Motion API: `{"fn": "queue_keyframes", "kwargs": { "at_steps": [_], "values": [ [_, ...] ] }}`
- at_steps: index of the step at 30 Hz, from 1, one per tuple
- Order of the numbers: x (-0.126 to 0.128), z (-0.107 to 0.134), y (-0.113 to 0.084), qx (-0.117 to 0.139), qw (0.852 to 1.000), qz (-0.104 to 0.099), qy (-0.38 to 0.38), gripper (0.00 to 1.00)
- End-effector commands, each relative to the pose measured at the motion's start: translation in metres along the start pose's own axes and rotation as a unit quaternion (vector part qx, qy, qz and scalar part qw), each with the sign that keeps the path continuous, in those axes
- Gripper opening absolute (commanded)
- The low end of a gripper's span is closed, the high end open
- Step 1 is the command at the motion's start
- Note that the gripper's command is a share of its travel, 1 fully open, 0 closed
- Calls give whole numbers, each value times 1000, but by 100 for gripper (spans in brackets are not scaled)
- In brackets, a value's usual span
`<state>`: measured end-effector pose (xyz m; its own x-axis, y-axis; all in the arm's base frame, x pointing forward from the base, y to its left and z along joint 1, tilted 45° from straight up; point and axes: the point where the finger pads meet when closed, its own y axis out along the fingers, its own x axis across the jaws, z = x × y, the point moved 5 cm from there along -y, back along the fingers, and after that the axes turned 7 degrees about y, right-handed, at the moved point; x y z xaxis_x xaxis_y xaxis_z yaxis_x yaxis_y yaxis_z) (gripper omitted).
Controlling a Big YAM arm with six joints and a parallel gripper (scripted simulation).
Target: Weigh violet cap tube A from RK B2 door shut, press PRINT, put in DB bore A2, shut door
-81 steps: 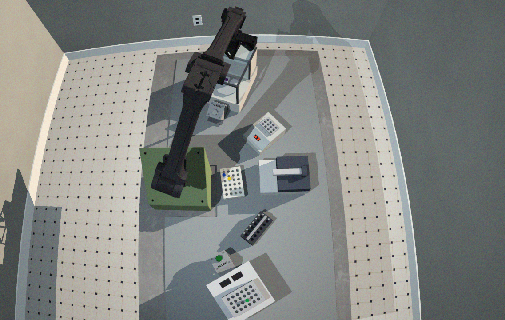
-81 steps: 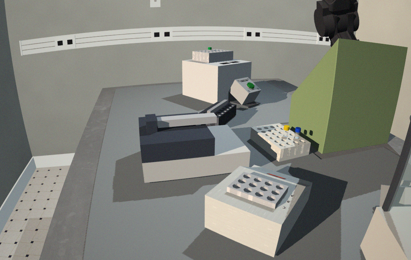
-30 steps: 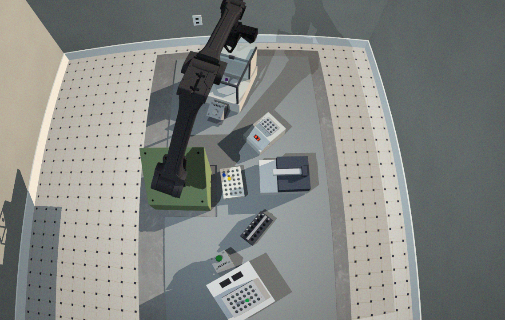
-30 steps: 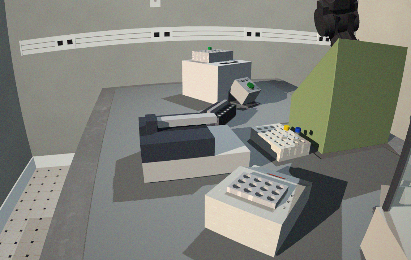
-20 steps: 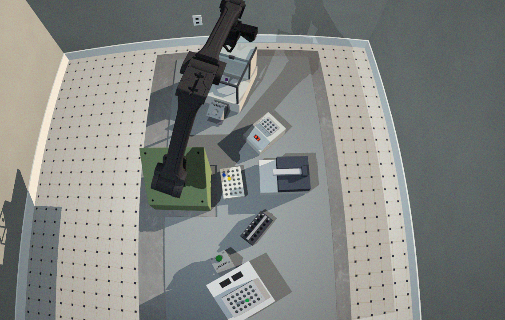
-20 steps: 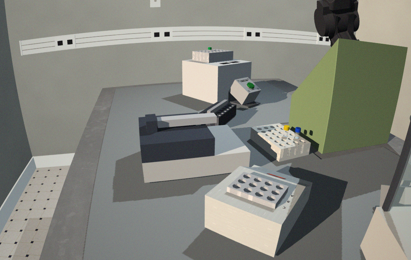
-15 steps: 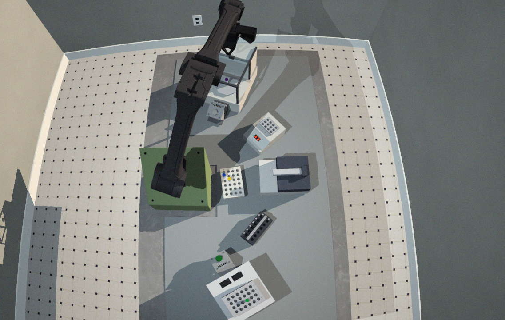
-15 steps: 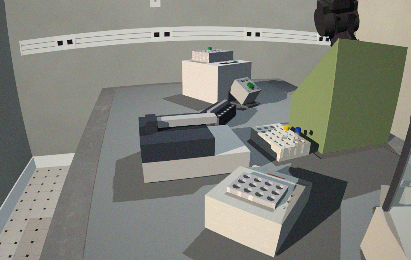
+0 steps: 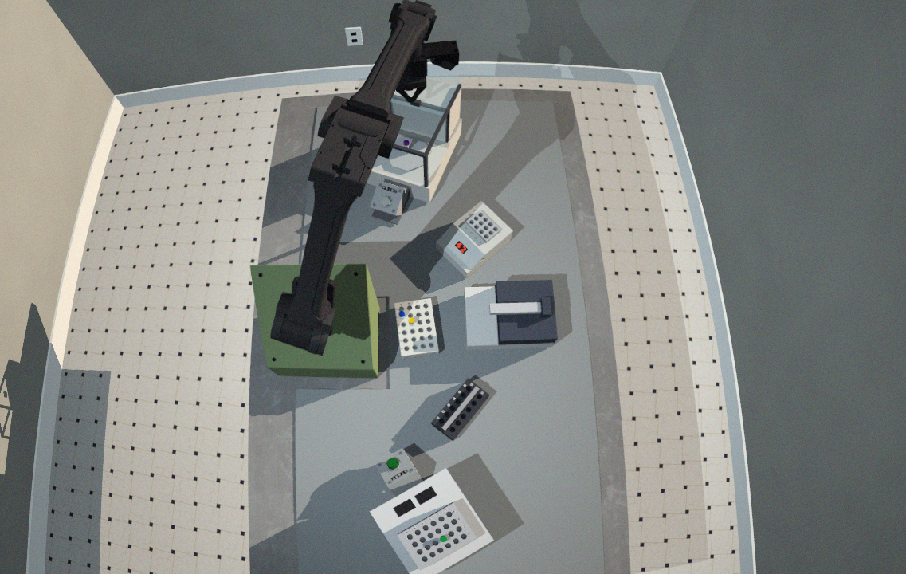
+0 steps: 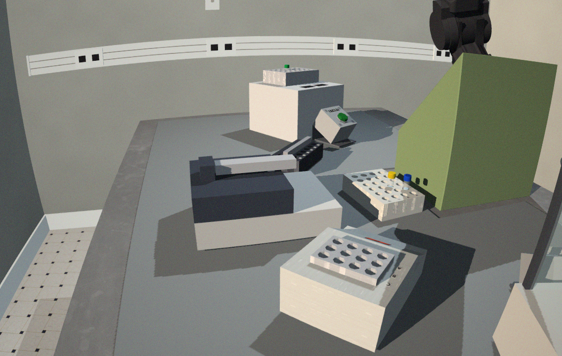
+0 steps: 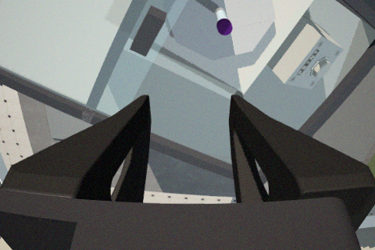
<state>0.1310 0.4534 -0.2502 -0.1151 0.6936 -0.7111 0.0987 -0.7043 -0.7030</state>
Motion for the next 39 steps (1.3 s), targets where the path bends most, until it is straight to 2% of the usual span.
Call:
{"fn": "queue_keyframes", "kwargs": {
  "at_steps": [1, 3, 4, 5, 6, 10, 11, 13, 14, 18, 19, 20, 21, 24, 26, 27, 28, 31, 33, 39],
  "values": [
    [-1, 4, -21, -11, 995, -24, -92, 36],
    [-2, 1, -20, -9, 992, -24, -123, 36],
    [7, -4, -27, -14, 990, -35, -136, 36],
    [9, -4, -24, -13, 989, -33, -140, 36],
    [-8, 7, -20, -12, 986, -23, -162, 36],
    [-9, 4, -19, -11, 981, -23, -193, 36],
    [0, -2, -32, -19, 978, -38, -205, 36],
    [3, -2, -28, -19, 970, -36, -238, 36],
    [-15, 11, -19, -14, 965, -21, -260, 36],
    [-15, 7, -19, -14, 947, -22, -321, 36],
    [-4, 2, -29, -23, 942, -35, -333, 36],
    [-3, 2, -27, -23, 941, -34, -337, 36],
    [-22, 14, -17, -17, 933, -19, -359, 36],
    [-23, 11, -17, -15, 915, -19, -403, 36],
    [-23, 11, -17, -15, 915, -19, -403, 36],
    [-8, 3, -28, -27, 910, -34, -413, 36],
    [-30, 17, -16, -18, 900, -18, -435, 36],
    [-30, 15, -16, -17, 878, -18, -478, 36],
    [-19, 8, -27, -29, 863, -29, -503, 36],
    [-18, 9, -21, -24, 860, -25, -508, 36]
  ]
}}
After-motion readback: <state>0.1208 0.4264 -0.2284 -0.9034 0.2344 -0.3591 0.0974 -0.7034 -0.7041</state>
